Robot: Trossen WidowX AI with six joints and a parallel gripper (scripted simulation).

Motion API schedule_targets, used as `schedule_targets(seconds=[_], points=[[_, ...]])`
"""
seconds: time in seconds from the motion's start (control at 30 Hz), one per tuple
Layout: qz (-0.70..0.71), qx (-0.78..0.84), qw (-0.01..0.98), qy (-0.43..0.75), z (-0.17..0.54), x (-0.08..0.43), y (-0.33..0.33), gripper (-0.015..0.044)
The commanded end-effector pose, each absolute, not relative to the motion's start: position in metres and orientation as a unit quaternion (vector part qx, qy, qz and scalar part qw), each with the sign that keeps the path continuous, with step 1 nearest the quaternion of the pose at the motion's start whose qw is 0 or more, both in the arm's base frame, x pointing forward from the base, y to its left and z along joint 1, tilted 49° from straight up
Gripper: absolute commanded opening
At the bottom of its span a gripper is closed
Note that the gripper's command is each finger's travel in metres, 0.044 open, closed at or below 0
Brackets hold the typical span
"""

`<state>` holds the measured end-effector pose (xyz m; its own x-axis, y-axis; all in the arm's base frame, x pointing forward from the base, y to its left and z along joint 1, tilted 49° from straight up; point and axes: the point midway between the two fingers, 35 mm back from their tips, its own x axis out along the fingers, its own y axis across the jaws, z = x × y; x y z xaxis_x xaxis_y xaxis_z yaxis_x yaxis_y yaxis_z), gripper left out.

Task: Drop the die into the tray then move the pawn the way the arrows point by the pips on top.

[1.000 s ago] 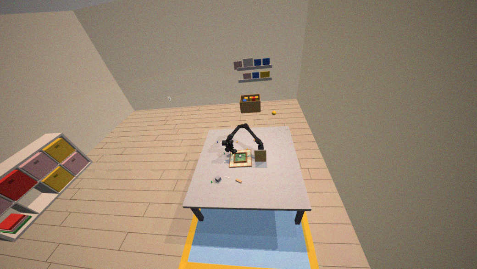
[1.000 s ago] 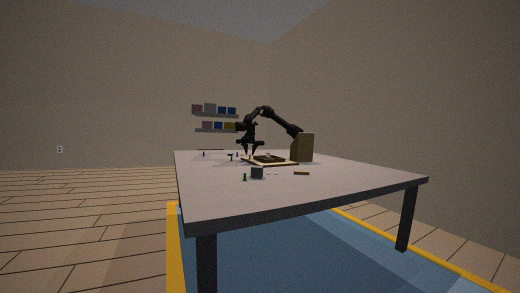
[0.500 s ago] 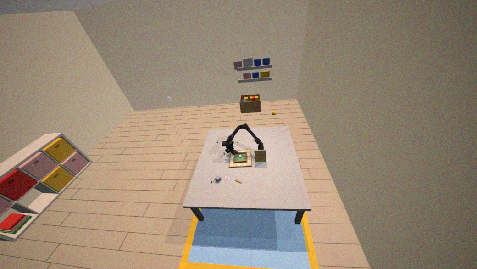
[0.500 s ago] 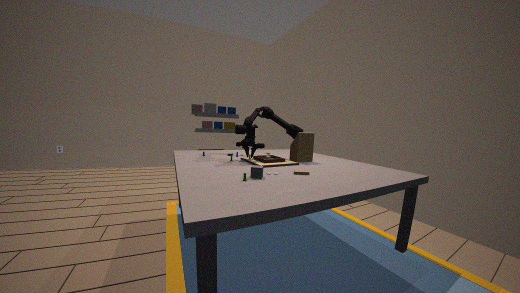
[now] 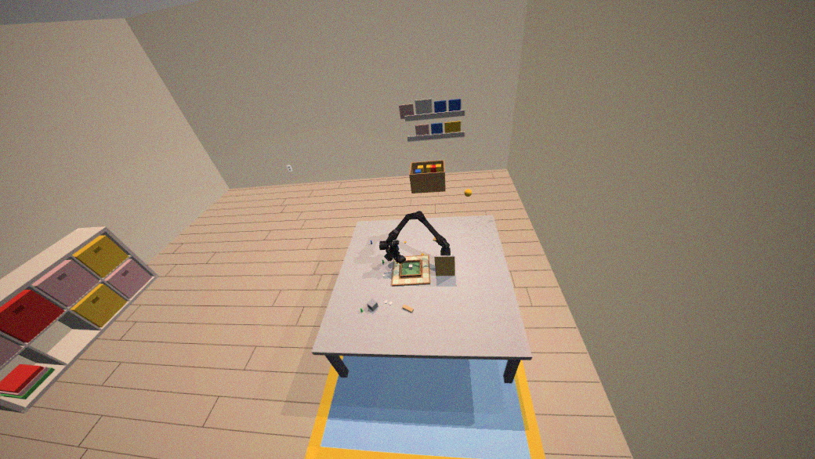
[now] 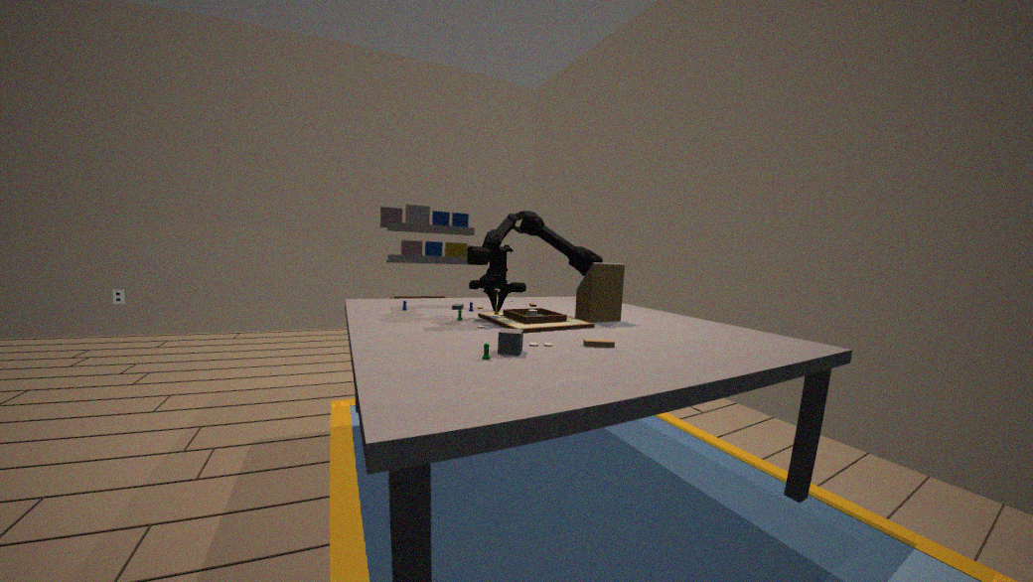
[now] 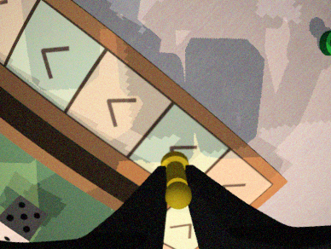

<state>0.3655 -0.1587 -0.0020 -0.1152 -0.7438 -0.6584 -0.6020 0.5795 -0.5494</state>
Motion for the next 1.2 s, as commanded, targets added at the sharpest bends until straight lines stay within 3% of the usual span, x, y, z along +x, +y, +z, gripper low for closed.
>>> schedule_targets(seconds=[0.0, 0.53, 0.93, 1.17], points=[[-0.074, -0.455, 0.494, 0.737, 0.013, 0.374, -0.141, 0.0000], [-0.072, -0.454, 0.491, 0.740, 0.077, 0.377, -0.072, 0.0000], [-0.073, -0.455, 0.491, 0.740, -0.005, 0.377, -0.097, 0.0000], [-0.073, -0.455, 0.491, 0.740, -0.016, 0.375, -0.105, 0.0000]])
